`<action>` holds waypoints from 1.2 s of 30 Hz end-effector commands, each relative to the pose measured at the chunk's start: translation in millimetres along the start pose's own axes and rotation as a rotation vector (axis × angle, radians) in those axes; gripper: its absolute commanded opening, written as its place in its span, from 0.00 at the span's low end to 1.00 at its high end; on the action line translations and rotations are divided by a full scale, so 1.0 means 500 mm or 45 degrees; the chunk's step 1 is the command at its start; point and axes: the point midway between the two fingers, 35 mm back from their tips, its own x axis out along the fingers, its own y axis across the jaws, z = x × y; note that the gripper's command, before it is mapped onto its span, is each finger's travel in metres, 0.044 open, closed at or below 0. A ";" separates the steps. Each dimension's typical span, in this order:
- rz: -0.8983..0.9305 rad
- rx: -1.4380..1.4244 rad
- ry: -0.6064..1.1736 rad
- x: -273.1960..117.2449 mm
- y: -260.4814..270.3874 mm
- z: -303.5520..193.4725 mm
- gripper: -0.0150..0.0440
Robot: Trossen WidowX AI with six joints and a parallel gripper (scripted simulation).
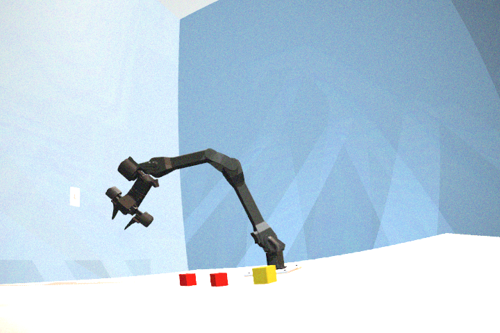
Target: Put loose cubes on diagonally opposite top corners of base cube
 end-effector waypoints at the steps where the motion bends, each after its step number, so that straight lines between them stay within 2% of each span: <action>1: 0.127 -0.184 -0.206 -0.050 0.061 0.115 0.70; 9: 0.401 -0.545 -0.571 -0.188 0.215 0.287 0.70; 17: 0.683 -0.867 -0.844 -0.342 0.371 0.361 0.70; 24: 0.690 -0.874 -0.850 -0.344 0.376 0.363 0.70; 32: 0.690 -0.874 -0.850 -0.269 0.448 0.405 0.70; 36: 0.690 -0.874 -0.850 -0.263 0.455 0.408 0.70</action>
